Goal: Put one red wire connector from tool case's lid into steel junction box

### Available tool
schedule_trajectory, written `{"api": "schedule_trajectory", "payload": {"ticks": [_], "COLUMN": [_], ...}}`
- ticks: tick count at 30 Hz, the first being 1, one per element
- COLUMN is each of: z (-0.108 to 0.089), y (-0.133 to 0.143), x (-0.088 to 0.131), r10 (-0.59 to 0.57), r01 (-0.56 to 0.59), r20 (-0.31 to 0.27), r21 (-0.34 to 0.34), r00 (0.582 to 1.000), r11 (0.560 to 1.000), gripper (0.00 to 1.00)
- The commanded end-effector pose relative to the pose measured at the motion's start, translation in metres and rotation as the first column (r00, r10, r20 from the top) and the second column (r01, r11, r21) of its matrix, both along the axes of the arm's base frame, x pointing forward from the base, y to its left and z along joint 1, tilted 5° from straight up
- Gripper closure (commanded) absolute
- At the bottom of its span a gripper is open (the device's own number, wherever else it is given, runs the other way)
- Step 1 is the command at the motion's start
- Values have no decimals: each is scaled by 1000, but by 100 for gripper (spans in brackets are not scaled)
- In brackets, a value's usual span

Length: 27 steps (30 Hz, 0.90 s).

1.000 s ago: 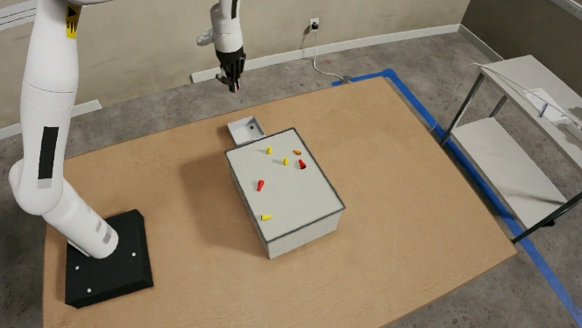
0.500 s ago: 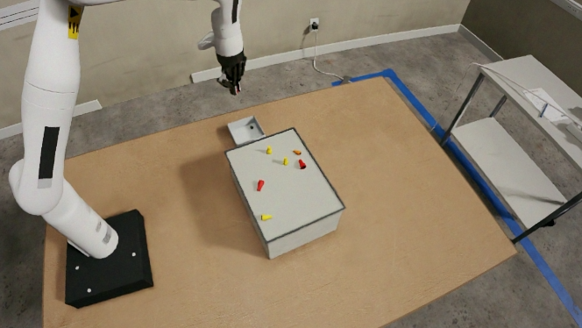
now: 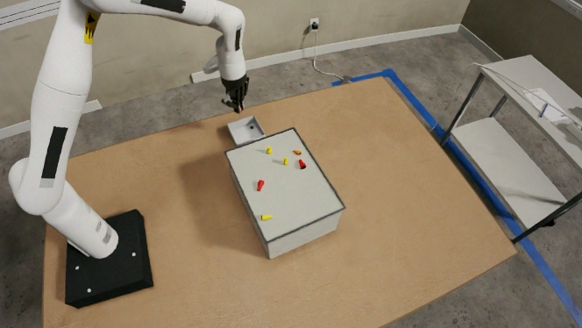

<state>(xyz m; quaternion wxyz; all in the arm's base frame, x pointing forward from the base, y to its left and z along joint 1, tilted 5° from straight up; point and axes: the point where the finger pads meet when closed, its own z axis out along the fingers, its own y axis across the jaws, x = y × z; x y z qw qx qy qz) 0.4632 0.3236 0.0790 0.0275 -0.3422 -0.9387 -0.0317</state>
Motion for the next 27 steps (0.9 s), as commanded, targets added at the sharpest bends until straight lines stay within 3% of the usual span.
{"api": "schedule_trajectory", "payload": {"ticks": [1, 8, 13, 27], "z": [-26, -76, -98, -105], "y": [0, 3, 4, 5], "x": [-5, -7, -8, -9], "r10": [2, 2, 2, 2], "r01": [-2, -2, -2, -2], "r20": [-18, -18, -18, -18], "r21": [-11, -11, -11, -11], "r00": [1000, 1000, 1000, 1000], "r11": [1000, 1000, 1000, 1000], "gripper": [81, 81, 81, 81]}}
